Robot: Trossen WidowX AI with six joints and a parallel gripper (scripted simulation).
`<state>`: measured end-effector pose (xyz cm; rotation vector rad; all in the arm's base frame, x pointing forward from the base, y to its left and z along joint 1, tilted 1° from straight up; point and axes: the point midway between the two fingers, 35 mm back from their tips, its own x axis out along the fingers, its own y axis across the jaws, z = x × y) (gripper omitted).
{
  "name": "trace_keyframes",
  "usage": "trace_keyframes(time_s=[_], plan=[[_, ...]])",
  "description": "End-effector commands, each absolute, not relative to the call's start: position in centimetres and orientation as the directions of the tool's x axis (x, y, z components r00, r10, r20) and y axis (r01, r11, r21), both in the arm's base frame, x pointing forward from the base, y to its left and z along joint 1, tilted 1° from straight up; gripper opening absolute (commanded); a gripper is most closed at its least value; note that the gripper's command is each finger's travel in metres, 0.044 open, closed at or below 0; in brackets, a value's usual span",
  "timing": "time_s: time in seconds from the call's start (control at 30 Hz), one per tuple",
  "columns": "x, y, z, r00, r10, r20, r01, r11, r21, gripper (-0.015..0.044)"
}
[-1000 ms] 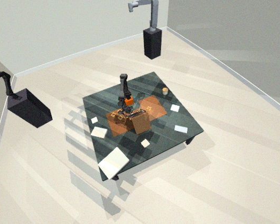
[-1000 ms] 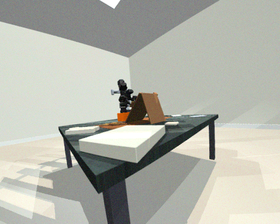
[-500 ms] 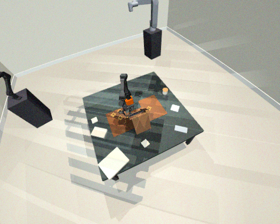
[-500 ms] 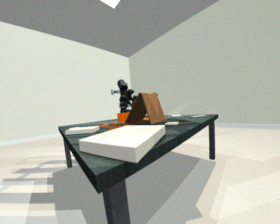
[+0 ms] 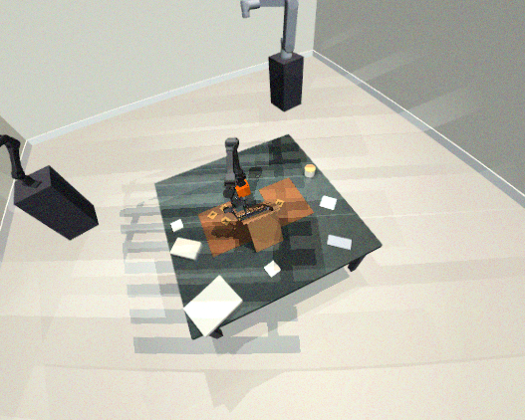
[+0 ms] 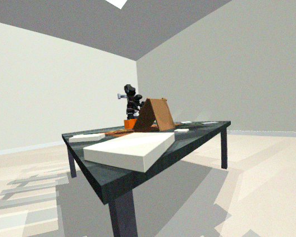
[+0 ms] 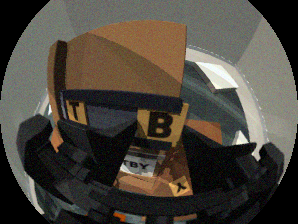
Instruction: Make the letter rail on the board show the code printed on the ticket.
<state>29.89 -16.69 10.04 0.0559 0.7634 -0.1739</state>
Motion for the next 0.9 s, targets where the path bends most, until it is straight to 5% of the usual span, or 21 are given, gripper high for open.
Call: trace_keyframes(time_s=[0.0,0.87], plan=[[29.9,-16.6,10.0,0.709,-0.140,-0.691,0.182,0.983,-0.013,0.0000],[30.2,-15.0,10.1,0.709,-0.139,-0.691,0.182,0.983,-0.012,0.0000]])
